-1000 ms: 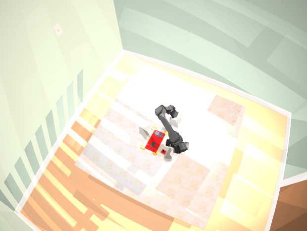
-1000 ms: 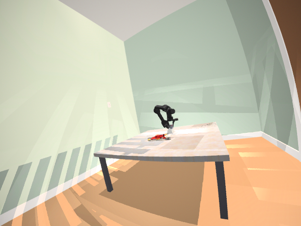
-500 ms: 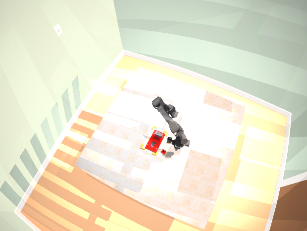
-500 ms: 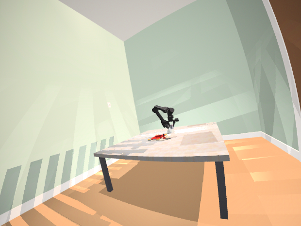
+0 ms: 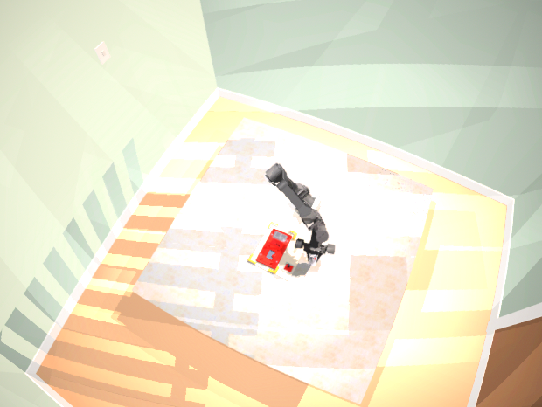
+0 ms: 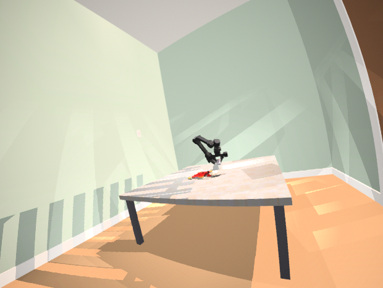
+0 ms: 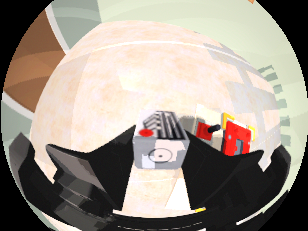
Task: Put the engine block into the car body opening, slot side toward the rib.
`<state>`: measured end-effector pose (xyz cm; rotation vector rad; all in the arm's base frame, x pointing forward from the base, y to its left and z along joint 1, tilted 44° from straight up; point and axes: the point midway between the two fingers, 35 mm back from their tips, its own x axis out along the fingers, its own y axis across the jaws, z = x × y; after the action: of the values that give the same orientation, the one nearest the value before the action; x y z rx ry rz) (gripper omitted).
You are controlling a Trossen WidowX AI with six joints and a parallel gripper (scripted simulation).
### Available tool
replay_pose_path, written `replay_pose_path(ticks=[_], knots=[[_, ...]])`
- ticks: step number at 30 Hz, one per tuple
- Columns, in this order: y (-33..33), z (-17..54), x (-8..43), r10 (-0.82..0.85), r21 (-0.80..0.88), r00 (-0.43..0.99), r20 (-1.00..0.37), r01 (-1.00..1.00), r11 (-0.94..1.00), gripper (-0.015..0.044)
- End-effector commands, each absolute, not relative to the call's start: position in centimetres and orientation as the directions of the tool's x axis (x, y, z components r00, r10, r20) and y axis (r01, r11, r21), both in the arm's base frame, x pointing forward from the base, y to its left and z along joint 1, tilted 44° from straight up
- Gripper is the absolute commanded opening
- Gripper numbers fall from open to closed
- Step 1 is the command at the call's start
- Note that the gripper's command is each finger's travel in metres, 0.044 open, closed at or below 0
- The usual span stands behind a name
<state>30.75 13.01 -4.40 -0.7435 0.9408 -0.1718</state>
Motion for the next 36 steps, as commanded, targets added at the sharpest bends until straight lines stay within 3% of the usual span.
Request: replay_pose_path(ticks=[1, 36], knots=[[12.5, -5.1, 30.6, -0.442, -0.655, 0.608, -0.659, -0.177, 0.735, 0.0], [9.9, -7.9, 30.3, -0.443, -0.656, 0.609, -0.658, -0.177, 0.734, 0.0]])
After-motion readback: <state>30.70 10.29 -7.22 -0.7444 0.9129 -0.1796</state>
